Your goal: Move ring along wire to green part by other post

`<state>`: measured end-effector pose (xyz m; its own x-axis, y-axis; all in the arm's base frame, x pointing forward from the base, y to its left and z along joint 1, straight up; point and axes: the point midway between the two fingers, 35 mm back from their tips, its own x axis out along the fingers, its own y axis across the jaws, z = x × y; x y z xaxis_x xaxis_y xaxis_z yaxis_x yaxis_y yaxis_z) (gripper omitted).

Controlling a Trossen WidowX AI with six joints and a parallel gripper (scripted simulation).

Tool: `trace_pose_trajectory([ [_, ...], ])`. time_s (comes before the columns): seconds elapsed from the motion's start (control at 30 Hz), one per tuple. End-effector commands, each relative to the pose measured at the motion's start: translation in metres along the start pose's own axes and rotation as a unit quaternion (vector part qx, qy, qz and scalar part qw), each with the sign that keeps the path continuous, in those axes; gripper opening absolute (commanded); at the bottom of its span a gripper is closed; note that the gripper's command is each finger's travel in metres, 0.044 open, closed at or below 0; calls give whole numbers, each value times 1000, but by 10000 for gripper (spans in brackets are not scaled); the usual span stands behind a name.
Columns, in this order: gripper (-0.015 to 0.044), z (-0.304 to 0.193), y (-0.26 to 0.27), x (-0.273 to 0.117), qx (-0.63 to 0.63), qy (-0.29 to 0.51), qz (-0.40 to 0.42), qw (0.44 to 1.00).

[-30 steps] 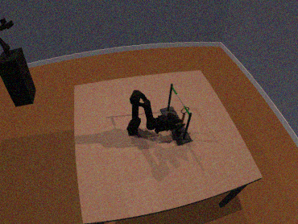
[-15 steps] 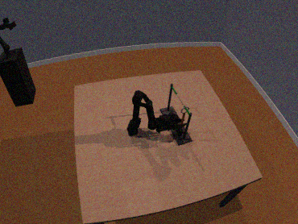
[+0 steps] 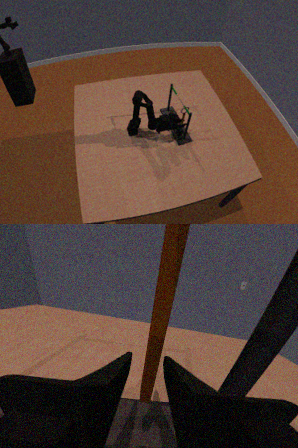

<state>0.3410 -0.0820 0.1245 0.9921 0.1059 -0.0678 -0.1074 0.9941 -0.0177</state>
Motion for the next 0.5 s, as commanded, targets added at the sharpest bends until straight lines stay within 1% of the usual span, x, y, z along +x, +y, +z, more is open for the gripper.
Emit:
trace_pose_trajectory([
  [0.0,160,-1,0,0,3,1,-1,1000],
  [0.27,160,-1,0,0,3,1,-1,1000],
  [0.47,3,0,0,0,0,0,0,1000],
])
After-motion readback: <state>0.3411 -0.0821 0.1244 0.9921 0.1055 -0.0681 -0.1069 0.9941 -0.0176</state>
